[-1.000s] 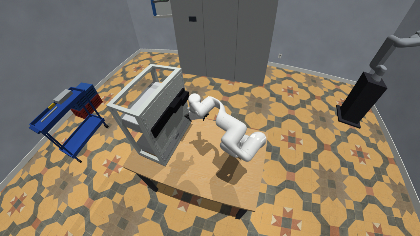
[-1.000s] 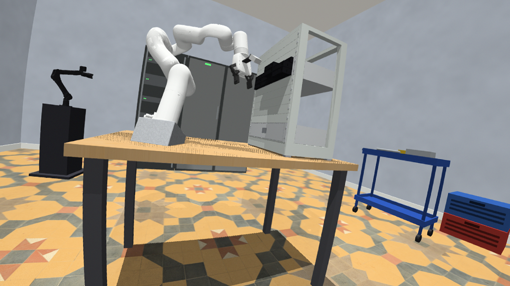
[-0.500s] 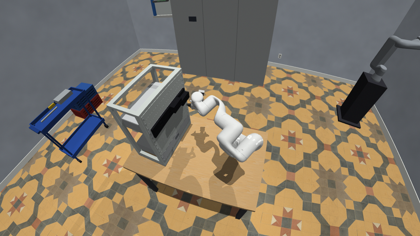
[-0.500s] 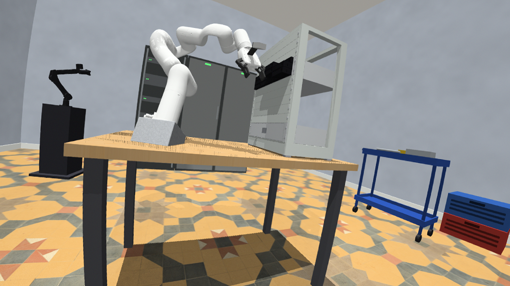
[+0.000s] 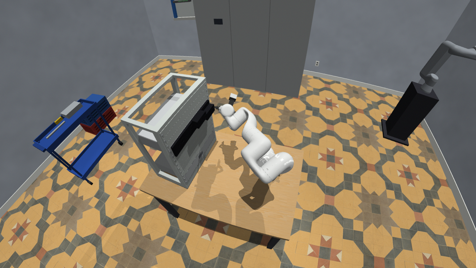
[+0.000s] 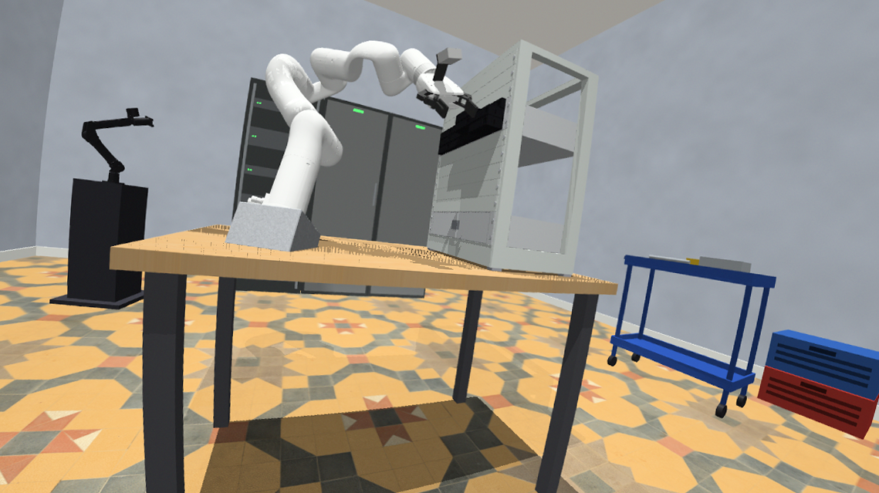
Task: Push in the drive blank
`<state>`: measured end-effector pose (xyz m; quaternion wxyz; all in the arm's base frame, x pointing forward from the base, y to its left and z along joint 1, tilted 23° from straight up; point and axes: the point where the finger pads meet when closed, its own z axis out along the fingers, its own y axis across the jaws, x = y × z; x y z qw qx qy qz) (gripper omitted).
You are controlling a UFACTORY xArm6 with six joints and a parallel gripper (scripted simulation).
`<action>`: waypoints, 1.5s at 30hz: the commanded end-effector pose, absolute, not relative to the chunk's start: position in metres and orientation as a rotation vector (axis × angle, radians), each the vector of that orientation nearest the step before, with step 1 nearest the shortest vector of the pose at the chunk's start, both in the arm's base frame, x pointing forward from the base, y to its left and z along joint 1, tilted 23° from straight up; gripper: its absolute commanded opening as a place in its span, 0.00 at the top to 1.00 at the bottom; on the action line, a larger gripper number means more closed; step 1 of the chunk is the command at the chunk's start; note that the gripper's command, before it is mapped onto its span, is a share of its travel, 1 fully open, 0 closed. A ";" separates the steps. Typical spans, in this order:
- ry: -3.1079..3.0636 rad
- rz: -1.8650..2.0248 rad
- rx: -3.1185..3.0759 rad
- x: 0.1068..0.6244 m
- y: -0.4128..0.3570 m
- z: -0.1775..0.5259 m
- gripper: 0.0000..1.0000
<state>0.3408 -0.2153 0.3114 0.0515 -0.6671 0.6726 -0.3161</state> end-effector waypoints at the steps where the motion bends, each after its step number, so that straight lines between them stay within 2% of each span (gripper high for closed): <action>1: 2.090 -1.141 -1.910 0.349 -0.246 0.319 0.00; 19: 1.918 -1.539 -1.516 0.362 -0.279 0.345 0.00; 45: 1.592 -1.459 -1.229 0.356 -0.225 0.354 0.00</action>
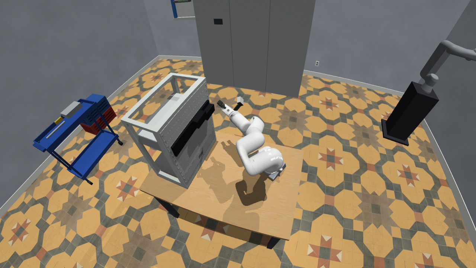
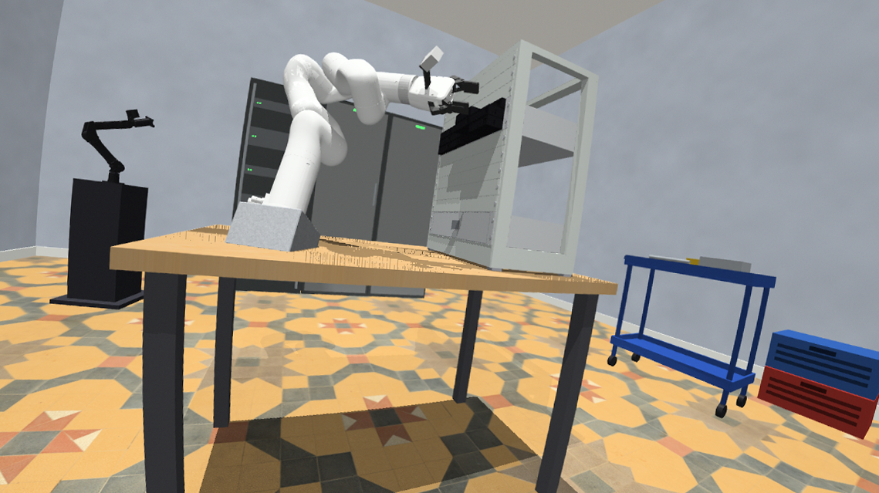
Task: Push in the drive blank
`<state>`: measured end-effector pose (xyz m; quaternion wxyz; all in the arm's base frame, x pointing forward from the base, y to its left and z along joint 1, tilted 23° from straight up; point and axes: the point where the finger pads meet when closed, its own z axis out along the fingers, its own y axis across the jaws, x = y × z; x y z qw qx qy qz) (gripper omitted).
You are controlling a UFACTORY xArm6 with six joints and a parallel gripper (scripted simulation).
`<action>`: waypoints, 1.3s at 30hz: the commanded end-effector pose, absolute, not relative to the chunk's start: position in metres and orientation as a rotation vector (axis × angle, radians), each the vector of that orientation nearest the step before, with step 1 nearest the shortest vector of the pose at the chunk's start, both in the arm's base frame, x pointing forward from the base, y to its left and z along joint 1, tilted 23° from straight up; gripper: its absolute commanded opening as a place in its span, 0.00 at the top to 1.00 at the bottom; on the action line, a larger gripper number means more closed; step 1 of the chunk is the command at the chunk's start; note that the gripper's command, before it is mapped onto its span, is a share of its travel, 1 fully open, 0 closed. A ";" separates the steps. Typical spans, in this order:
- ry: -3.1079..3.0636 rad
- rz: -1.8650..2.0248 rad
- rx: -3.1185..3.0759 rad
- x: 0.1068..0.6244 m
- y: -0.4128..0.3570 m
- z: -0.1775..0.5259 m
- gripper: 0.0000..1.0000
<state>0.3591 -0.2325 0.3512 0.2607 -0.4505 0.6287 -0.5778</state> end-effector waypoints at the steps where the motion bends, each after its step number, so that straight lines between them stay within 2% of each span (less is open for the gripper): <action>1: 1.592 -1.459 -1.229 0.356 -0.225 0.354 0.00; 39: 1.263 -1.004 -0.892 0.300 -0.127 0.378 0.00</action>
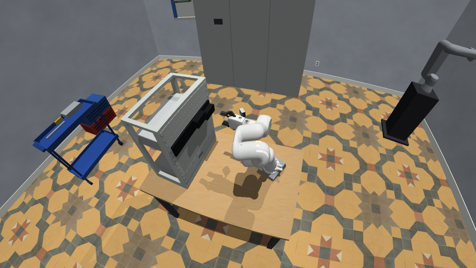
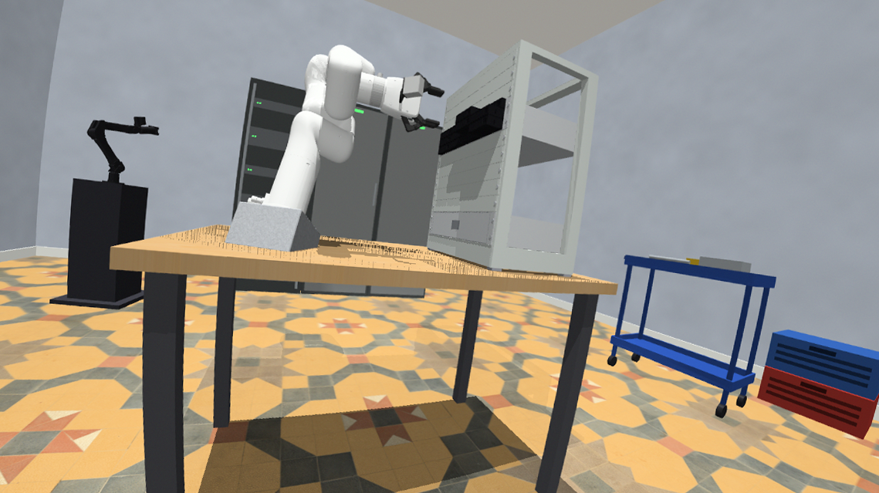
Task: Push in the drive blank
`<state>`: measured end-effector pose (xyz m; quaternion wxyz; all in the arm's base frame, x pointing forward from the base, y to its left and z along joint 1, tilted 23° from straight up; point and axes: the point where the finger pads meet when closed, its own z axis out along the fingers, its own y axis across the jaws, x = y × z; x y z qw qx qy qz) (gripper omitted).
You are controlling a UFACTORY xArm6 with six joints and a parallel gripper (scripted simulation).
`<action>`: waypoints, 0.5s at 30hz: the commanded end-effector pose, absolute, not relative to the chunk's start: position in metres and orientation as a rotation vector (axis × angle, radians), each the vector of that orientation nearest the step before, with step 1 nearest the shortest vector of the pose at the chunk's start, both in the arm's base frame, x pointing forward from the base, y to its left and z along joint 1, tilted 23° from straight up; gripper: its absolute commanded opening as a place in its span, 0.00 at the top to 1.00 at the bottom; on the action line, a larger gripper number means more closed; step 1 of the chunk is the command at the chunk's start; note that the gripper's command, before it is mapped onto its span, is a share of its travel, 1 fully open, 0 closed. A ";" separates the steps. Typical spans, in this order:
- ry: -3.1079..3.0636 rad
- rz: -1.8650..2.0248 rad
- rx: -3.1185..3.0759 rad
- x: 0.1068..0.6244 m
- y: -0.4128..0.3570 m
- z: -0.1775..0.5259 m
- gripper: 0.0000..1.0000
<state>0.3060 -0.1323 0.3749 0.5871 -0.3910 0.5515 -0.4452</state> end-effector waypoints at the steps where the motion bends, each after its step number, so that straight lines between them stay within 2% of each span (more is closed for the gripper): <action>1: 1.259 -0.997 -0.887 0.299 -0.126 0.379 0.00; 15: 1.234 -0.953 -0.858 0.292 -0.119 0.382 0.00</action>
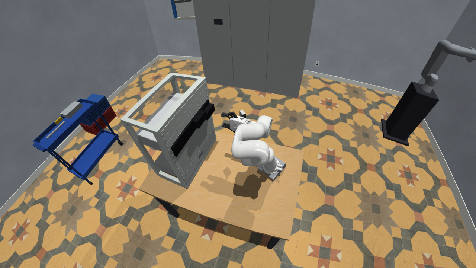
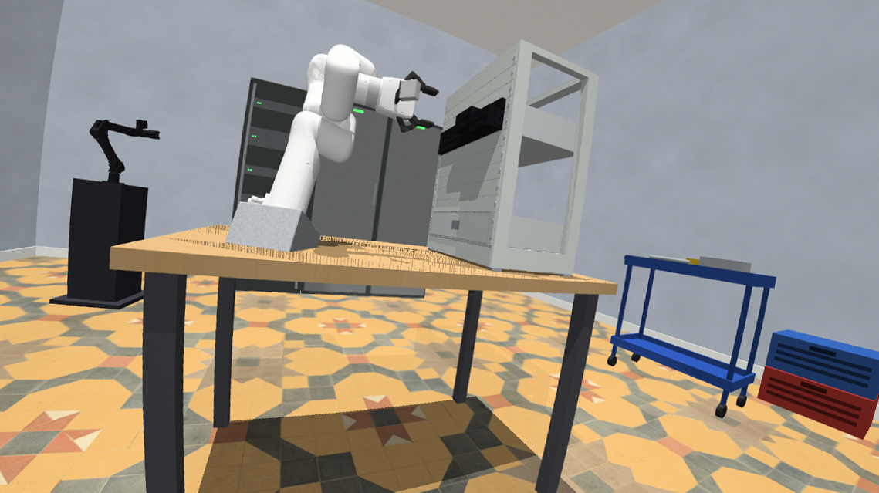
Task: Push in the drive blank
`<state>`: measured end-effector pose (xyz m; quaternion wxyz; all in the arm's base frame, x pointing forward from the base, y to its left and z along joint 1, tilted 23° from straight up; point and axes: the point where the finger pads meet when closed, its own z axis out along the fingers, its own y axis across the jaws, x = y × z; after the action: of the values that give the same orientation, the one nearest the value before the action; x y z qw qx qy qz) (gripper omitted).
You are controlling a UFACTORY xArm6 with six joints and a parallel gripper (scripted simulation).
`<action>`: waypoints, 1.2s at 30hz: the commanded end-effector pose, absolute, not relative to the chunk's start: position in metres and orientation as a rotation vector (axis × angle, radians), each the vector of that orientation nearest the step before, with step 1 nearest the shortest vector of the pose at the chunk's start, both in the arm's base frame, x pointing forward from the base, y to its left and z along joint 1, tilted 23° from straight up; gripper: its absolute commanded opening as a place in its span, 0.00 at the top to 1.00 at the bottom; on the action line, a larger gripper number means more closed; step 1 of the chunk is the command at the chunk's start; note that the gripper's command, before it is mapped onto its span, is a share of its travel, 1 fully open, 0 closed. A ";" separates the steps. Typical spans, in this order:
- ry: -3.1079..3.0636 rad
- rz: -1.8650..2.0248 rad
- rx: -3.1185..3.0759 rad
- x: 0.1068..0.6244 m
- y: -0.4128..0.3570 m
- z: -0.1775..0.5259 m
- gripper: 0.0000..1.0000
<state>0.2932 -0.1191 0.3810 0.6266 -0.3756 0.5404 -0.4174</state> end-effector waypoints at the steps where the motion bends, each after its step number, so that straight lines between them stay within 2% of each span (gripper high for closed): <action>1: 1.234 -0.952 -0.857 0.292 -0.118 0.382 0.00; 24: 1.229 -0.951 -0.856 0.295 -0.116 0.383 0.00; 36: 1.229 -0.951 -0.856 0.343 -0.082 0.398 0.00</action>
<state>0.3222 -0.0932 0.3924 0.6341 -0.3781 0.5358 -0.4097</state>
